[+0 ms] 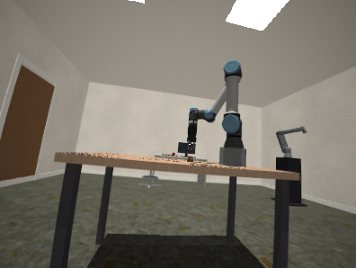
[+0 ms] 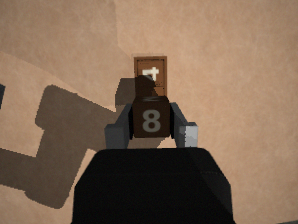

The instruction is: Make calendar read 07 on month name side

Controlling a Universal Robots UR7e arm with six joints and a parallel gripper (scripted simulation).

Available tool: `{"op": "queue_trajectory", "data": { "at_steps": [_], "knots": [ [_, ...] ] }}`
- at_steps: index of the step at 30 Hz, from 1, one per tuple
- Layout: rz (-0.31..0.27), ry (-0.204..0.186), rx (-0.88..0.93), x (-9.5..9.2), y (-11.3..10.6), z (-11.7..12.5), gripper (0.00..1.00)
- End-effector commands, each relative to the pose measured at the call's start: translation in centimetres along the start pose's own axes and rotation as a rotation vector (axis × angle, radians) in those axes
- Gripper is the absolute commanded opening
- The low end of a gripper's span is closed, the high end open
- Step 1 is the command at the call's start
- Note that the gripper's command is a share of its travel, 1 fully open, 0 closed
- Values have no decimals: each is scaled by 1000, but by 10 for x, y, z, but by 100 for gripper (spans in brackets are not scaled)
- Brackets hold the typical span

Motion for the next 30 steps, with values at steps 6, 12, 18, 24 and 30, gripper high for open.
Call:
{"op": "queue_trajectory", "data": {
  "at_steps": [6, 12, 18, 24, 30],
  "knots": [
    [0, 0, 0, 25, 0, 0, 60],
    [0, 0, 0, 35, 0, 0, 60],
    [0, 0, 0, 37, 0, 0, 60],
    [0, 0, 0, 37, 0, 0, 60],
    [0, 0, 0, 37, 0, 0, 60]
  ]
}}
Point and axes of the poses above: the point where the finger pads meet when closed, its own x axis out along the fingers, its own z axis across the jaws, y = z × x, the point moved 7 cm from there along -x, back along the fingers, and after that the axes turned 15 degrees about x, right-handed, at the moved point
